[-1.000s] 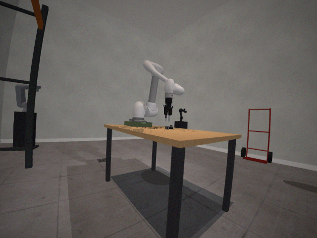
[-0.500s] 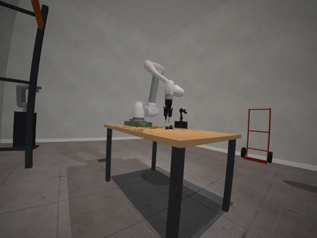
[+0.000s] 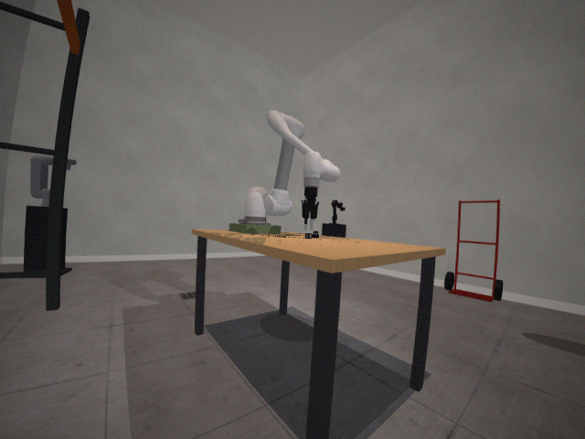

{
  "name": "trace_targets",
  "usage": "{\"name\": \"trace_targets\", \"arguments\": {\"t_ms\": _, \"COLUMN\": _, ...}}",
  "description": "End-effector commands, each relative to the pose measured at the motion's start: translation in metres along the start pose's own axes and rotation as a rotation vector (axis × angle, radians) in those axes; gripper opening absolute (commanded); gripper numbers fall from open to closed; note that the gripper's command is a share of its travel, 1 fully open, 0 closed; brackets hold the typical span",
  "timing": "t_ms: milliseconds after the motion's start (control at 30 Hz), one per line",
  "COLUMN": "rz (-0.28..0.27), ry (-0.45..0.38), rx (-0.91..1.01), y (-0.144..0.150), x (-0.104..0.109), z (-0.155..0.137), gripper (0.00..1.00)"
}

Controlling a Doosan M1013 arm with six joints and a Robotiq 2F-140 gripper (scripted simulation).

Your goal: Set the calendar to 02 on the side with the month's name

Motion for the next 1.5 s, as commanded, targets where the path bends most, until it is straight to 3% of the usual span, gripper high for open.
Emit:
{"name": "trace_targets", "arguments": {"t_ms": 0, "rz": 0.000, "ry": 0.000, "rx": 0.000, "y": 0.0001, "x": -0.0029, "z": 0.0000, "gripper": 0.35}}
{"name": "trace_targets", "arguments": {"t_ms": 1467, "rz": 0.000, "ry": 0.000, "rx": 0.000, "y": 0.0002, "x": -0.0098, "z": 0.0000, "gripper": 0.35}}
Point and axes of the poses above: the point where the finger pads meet when closed, its own x axis back along the fingers, its own y axis across the jaws, z = x × y, the point moved 4 cm from there along x, back along the fingers, and after that the axes turned 8 degrees about x, right-handed, at the moved point
